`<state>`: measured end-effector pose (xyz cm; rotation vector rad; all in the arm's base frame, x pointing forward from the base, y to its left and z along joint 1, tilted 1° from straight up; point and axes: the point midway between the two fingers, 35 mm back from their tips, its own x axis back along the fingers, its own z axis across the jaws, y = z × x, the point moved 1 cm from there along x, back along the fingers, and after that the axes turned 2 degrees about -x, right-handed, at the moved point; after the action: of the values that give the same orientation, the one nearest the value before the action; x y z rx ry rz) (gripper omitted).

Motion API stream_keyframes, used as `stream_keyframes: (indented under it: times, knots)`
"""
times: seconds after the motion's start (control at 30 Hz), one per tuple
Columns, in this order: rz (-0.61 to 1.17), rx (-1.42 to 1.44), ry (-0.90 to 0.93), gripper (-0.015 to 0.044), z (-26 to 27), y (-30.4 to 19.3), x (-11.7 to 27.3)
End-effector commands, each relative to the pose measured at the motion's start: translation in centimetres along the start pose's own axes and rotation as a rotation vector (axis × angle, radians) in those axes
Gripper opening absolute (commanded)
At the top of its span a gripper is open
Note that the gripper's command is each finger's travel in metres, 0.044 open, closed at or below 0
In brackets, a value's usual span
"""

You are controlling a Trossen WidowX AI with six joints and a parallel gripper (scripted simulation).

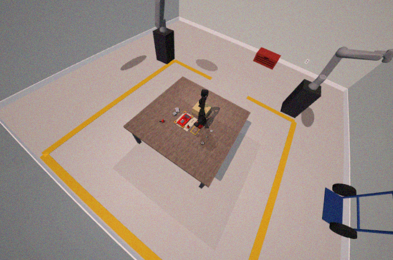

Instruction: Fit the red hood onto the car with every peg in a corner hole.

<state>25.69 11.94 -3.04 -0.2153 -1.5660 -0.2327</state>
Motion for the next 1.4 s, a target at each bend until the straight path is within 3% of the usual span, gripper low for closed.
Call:
stream_keyframes:
  times: [0.0, 0.13, 0.5, 1.07, 1.37]
  knots:
    - [0.000, 0.000, -0.001, 0.0302, 0.0, 0.0, 0.0]
    - [0.000, 0.000, -0.001, 0.0275, 0.0, 0.0, 0.0]
    - [0.000, 0.000, 0.000, 0.0000, 0.0, 0.0, 1.7]
    - [0.000, 0.000, 0.000, 0.0000, 0.0, 0.1, 7.3]
    - [0.001, 0.000, 0.000, 0.0000, -0.2, 0.0, 8.1]
